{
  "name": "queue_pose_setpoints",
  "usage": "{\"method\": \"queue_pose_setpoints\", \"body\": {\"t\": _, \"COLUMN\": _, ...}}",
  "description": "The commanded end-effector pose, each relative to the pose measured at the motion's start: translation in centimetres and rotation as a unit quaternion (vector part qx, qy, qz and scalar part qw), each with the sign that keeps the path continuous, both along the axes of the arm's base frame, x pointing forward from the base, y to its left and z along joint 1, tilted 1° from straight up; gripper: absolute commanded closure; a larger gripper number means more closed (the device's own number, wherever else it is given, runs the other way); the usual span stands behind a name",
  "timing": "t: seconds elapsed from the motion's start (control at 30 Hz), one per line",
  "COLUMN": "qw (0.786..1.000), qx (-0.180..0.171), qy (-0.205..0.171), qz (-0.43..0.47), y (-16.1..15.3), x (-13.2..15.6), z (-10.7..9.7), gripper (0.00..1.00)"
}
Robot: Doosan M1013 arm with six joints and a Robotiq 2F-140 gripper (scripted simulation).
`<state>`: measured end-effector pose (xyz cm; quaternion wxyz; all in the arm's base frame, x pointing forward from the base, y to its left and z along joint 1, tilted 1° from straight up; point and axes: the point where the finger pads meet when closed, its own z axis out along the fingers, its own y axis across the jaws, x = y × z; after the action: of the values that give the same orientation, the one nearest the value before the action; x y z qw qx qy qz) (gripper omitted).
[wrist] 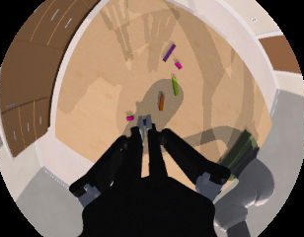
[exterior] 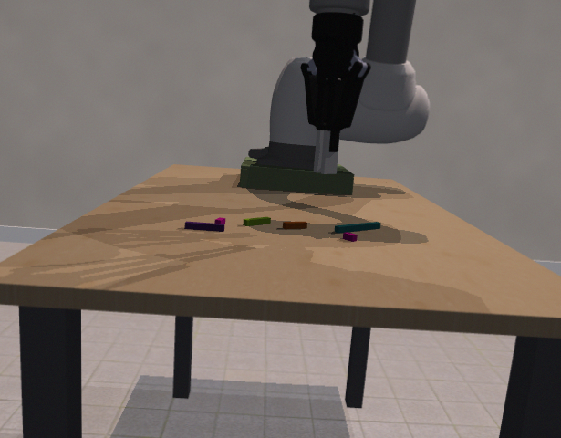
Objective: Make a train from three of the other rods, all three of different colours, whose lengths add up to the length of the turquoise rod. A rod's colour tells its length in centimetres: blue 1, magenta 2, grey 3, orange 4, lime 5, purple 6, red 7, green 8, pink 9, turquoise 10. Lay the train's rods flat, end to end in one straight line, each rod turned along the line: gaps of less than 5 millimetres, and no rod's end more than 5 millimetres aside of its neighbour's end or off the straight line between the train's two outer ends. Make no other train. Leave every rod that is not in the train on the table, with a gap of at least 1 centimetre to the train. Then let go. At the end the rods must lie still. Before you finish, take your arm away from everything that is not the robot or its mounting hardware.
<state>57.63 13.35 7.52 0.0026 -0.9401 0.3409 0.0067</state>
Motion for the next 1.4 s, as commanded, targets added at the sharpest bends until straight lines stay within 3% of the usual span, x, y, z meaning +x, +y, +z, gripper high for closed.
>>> {"method": "queue_pose_setpoints", "body": {"t": 0.0, "qw": 1.0, "qx": 0.0, "qy": 0.0, "qz": 0.0, "y": 0.0, "x": 0.0, "z": -0.6, "gripper": 0.97}}
{"method": "queue_pose_setpoints", "body": {"t": 0.4, "qw": 1.0, "qx": 0.0, "qy": 0.0, "qz": 0.0, "y": 0.1, "x": -0.1, "z": -5.5, "gripper": 0.97}}
{"method": "queue_pose_setpoints", "body": {"t": 0.7, "qw": 1.0, "qx": 0.0, "qy": 0.0, "qz": 0.0, "y": 0.1, "x": -0.1, "z": -7.8, "gripper": 0.97}}
{"method": "queue_pose_setpoints", "body": {"t": 1.37, "qw": 1.0, "qx": 0.0, "qy": 0.0, "qz": 0.0, "y": 0.1, "x": -0.1, "z": -8.4, "gripper": 0.97}}
